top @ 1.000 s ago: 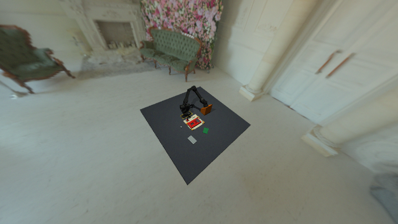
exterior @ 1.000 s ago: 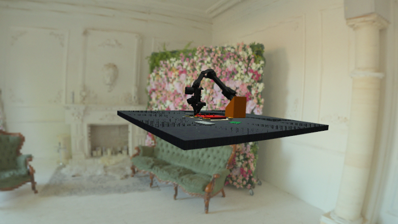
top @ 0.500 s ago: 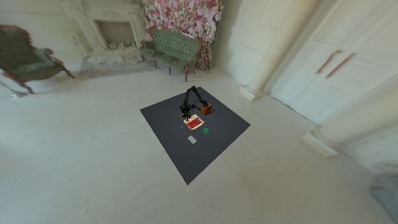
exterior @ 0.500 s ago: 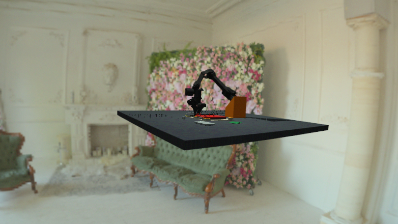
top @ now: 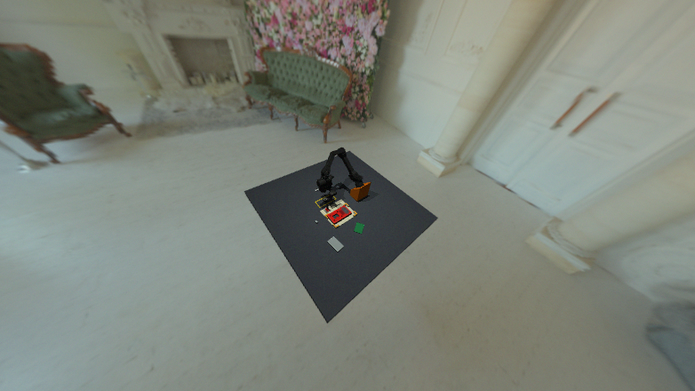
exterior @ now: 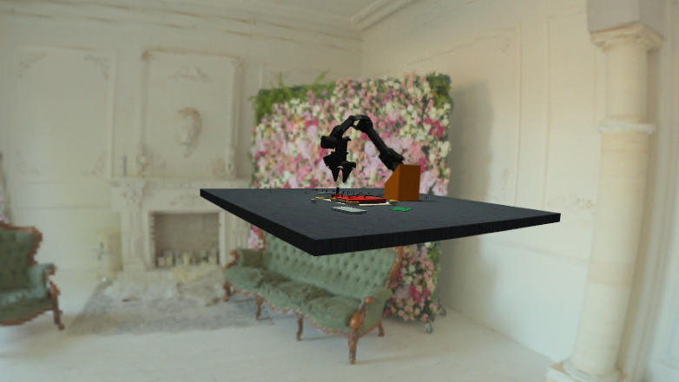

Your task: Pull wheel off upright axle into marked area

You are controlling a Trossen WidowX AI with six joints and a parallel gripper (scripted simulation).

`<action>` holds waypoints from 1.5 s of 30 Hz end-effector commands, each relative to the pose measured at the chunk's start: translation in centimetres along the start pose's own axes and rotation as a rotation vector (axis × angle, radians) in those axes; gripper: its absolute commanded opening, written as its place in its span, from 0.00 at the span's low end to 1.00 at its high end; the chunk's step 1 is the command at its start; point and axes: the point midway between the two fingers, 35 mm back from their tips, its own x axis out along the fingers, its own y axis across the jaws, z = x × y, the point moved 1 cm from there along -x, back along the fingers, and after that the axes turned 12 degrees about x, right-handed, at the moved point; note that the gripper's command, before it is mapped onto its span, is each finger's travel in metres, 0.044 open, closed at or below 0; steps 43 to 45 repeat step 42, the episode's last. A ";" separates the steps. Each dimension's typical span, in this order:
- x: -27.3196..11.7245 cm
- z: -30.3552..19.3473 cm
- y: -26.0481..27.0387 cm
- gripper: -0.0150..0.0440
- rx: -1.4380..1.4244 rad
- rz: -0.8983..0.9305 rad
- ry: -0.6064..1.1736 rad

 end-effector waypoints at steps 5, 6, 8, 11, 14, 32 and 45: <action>-3.7 -7.2 1.4 1.00 -0.016 -0.006 0.009; -3.7 -7.2 1.4 1.00 -0.016 -0.006 0.009; -3.7 -7.2 1.4 1.00 -0.016 -0.006 0.009; -3.7 -7.2 1.4 1.00 -0.016 -0.006 0.009; -3.7 -7.2 1.4 1.00 -0.016 -0.006 0.009; -3.7 -7.2 1.4 1.00 -0.016 -0.006 0.009; -3.7 -7.2 1.4 1.00 -0.016 -0.006 0.009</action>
